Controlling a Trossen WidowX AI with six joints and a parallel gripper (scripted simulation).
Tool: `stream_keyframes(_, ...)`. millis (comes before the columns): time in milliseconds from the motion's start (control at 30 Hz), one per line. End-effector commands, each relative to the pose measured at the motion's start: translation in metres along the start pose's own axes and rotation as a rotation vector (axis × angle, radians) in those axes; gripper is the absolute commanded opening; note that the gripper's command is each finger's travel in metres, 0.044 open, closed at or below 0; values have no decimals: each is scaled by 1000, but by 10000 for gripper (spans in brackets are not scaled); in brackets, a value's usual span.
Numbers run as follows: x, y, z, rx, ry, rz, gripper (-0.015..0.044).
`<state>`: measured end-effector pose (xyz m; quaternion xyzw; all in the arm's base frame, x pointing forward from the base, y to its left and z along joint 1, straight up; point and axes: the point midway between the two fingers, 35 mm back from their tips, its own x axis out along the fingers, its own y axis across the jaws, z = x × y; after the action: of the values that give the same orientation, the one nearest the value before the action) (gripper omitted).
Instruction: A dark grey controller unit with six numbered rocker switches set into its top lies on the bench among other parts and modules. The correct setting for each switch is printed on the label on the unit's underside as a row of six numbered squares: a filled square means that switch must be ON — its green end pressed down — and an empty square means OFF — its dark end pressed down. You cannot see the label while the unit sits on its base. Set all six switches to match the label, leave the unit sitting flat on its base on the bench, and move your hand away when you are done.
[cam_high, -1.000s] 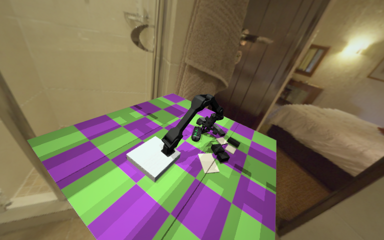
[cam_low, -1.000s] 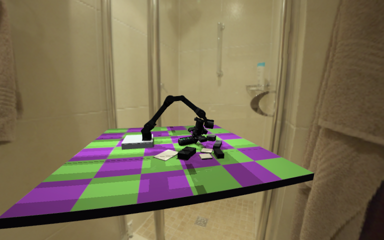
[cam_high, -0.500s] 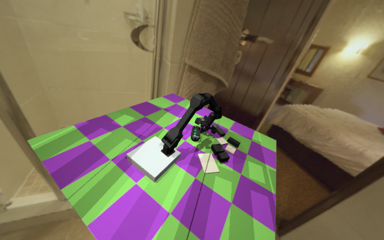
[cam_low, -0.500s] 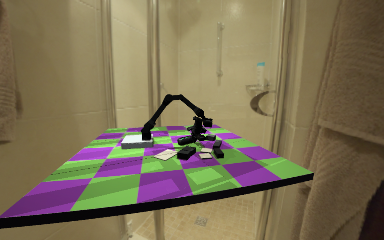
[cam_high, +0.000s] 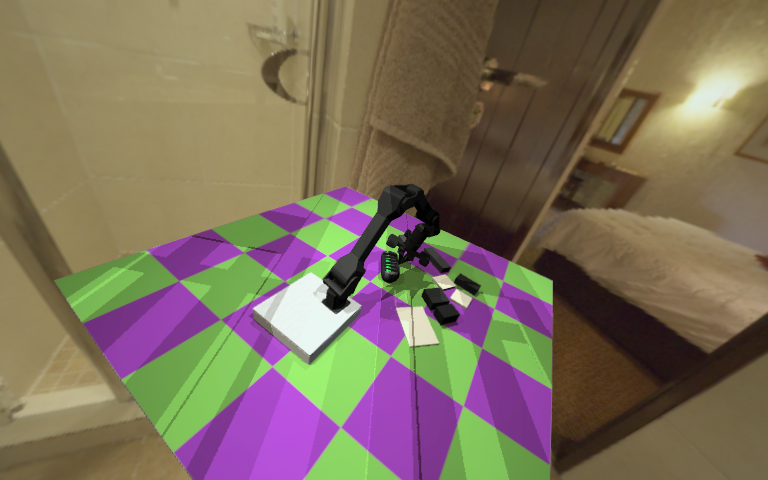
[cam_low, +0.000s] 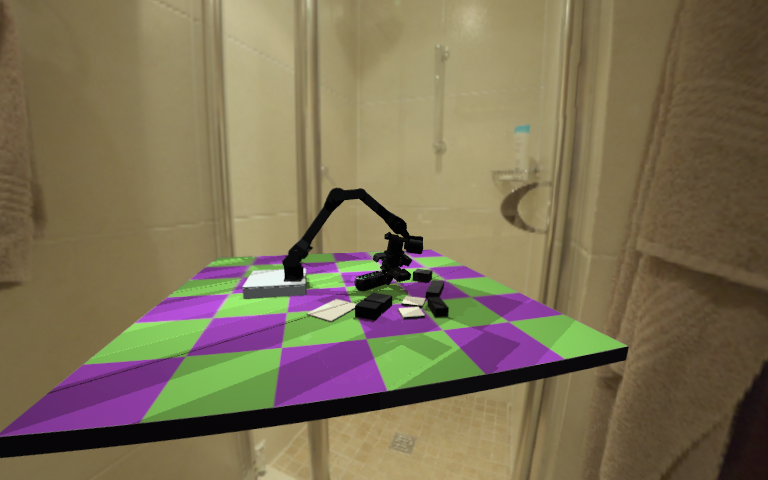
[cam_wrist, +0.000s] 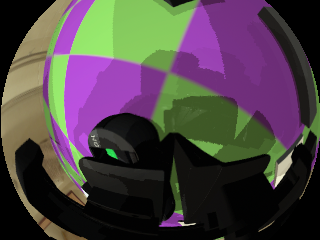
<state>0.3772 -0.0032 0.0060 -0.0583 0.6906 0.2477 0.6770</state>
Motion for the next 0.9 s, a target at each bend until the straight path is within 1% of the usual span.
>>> stream_keyframes(0,4,9,-2,-1,11,14,0)
stream_keyframes(867,10,29,-4,-1,11,16,0)
